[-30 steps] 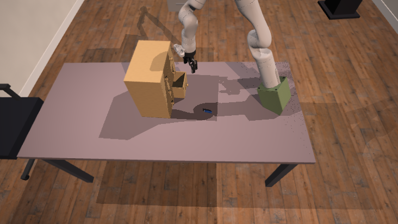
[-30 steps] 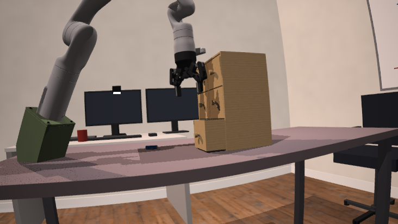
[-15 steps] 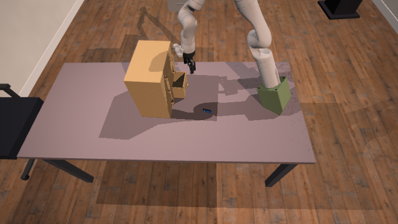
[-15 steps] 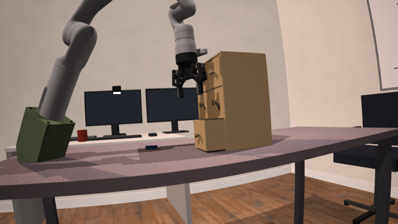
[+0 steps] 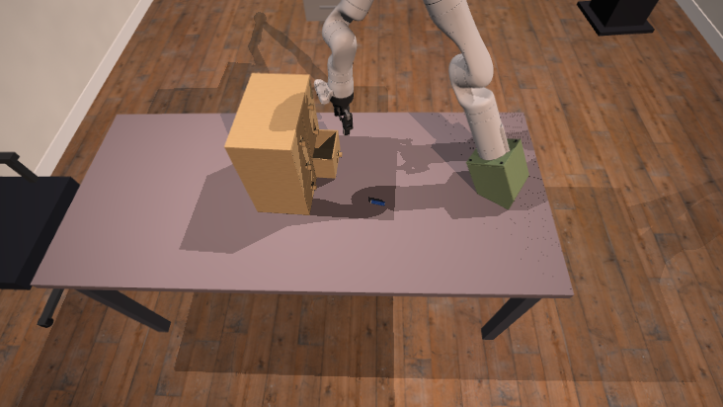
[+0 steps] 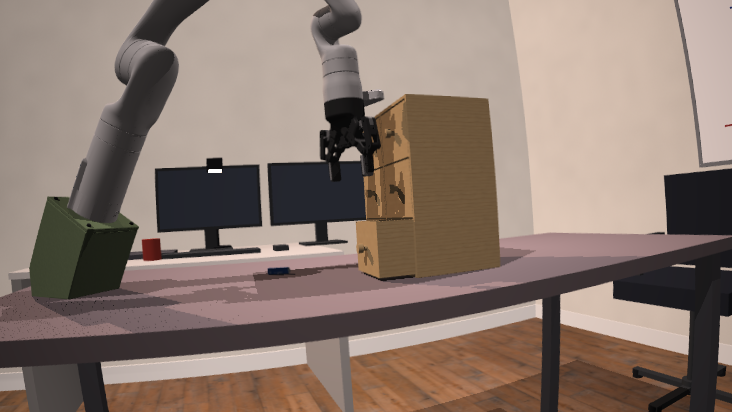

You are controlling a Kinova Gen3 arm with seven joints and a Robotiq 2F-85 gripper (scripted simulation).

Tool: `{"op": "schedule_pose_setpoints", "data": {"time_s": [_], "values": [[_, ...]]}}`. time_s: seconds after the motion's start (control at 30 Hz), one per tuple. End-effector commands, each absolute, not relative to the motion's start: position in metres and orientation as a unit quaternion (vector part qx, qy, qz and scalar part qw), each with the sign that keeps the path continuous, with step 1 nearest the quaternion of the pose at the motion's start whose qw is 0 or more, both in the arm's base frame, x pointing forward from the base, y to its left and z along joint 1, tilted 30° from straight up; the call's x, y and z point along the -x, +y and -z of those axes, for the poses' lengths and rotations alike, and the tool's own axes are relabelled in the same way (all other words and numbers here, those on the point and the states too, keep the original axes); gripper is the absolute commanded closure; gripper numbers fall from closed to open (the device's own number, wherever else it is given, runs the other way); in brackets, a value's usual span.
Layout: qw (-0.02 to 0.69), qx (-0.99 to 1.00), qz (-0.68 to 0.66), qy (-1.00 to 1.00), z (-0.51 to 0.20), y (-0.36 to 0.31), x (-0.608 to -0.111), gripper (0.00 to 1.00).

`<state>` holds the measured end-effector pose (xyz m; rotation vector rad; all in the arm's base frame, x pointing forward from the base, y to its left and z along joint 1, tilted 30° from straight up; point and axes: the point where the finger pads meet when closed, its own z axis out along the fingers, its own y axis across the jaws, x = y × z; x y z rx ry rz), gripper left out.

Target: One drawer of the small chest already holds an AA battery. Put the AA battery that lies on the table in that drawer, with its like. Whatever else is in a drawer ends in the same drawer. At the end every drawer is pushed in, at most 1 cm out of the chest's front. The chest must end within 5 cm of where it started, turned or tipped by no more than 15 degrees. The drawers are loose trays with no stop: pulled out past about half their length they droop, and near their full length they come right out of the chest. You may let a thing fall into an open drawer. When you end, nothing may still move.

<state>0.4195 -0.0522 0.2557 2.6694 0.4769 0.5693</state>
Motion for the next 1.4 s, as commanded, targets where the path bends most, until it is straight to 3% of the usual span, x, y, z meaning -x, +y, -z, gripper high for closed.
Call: {"op": "schedule_pose_setpoints", "data": {"time_s": [0.0, 1.37], "values": [[0.184, -0.948, -0.203, 0.165, -0.2555, -0.0523, -0.4203, 0.00], [0.177, -0.953, -0.210, 0.126, -0.2542, -0.0532, -0.4241, 0.00]]}}
